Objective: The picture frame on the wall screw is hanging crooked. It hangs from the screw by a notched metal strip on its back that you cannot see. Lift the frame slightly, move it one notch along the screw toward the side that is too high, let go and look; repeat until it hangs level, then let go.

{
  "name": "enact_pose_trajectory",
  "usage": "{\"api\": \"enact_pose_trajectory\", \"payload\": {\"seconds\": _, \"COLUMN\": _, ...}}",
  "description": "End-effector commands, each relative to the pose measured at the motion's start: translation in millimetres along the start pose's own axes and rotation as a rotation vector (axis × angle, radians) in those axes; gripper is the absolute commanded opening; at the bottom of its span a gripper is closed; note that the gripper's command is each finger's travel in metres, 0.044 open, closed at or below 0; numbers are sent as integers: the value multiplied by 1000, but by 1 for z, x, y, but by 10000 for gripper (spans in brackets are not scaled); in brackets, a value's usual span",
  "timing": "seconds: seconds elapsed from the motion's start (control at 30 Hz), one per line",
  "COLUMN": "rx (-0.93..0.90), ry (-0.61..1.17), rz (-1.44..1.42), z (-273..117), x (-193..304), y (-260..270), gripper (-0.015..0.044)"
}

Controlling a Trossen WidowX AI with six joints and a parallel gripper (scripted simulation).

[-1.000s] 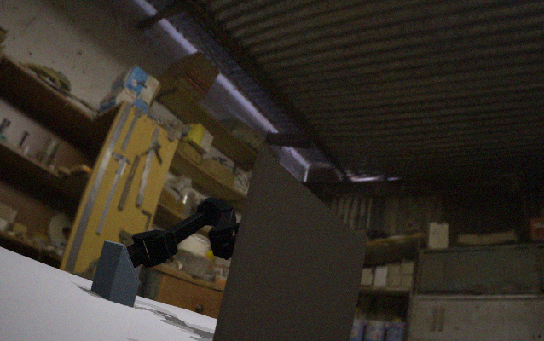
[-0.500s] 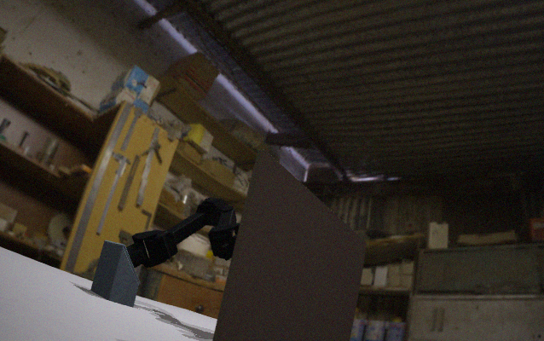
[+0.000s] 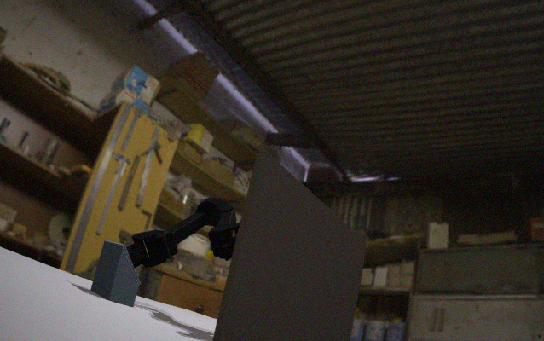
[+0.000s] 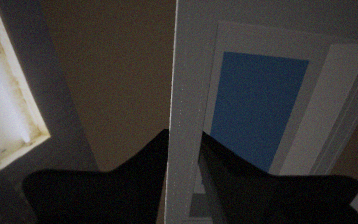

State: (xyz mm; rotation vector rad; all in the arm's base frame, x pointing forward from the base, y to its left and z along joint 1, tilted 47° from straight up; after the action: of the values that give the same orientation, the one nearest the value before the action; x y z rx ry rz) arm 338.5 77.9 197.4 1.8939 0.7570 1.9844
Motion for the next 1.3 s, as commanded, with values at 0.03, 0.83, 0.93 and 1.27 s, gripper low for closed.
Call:
{"api": "enact_pose_trajectory", "payload": {"seconds": 0.03, "rx": -13, "ry": 8, "rz": -2, "z": 1, "x": 3, "y": 3, "gripper": 0}}
{"api": "enact_pose_trajectory", "payload": {"seconds": 0.83, "rx": -13, "ry": 8, "rz": -2, "z": 1, "x": 2, "y": -5, "gripper": 0}}
{"api": "enact_pose_trajectory", "payload": {"seconds": 0.93, "rx": -3, "ry": 10, "rz": 0, "z": 1, "x": 3, "y": -5, "gripper": 0}}
{"api": "enact_pose_trajectory", "payload": {"seconds": 1.27, "rx": -3, "ry": 9, "rz": -4, "z": 1, "x": 3, "y": -6, "gripper": 0}}
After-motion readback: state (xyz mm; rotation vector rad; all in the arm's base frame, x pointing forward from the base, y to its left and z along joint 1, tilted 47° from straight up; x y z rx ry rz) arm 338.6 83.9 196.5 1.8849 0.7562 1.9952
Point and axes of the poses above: the point midway between the two fingers, 35 mm back from their tips, its own z axis out along the fingers, its own y axis across the jaws, x = y × z, the point moved 5 cm from there along -z, back along the fingers
